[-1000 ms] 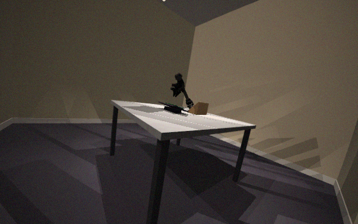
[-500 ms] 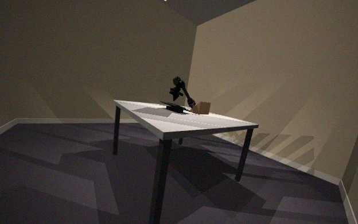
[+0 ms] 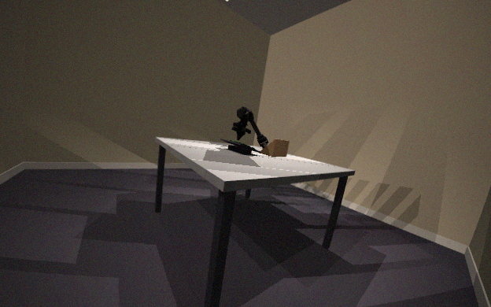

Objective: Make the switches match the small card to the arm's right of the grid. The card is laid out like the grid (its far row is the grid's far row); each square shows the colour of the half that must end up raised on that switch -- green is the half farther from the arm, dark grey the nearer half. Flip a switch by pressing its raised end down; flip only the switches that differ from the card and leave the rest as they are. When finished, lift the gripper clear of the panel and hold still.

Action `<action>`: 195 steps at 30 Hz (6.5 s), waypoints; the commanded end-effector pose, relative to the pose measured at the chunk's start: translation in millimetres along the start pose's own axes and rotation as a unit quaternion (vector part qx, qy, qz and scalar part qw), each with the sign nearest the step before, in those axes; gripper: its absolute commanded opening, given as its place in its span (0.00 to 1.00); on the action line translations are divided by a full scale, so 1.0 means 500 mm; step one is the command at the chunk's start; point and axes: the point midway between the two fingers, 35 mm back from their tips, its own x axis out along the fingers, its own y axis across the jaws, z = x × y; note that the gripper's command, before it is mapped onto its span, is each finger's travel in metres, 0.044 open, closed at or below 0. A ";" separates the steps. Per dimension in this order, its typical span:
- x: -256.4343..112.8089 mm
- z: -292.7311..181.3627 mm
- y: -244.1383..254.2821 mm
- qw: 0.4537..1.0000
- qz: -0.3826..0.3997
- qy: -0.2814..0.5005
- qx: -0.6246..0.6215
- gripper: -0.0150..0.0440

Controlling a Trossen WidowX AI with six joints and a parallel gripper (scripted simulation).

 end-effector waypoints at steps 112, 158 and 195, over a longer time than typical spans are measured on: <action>0.006 -0.002 -0.064 1.000 -0.003 0.002 -0.004 0.25; 0.026 -0.001 -0.064 1.000 -0.003 0.002 -0.004 0.25; -0.096 -0.006 -0.062 1.000 -0.002 -0.010 -0.005 0.25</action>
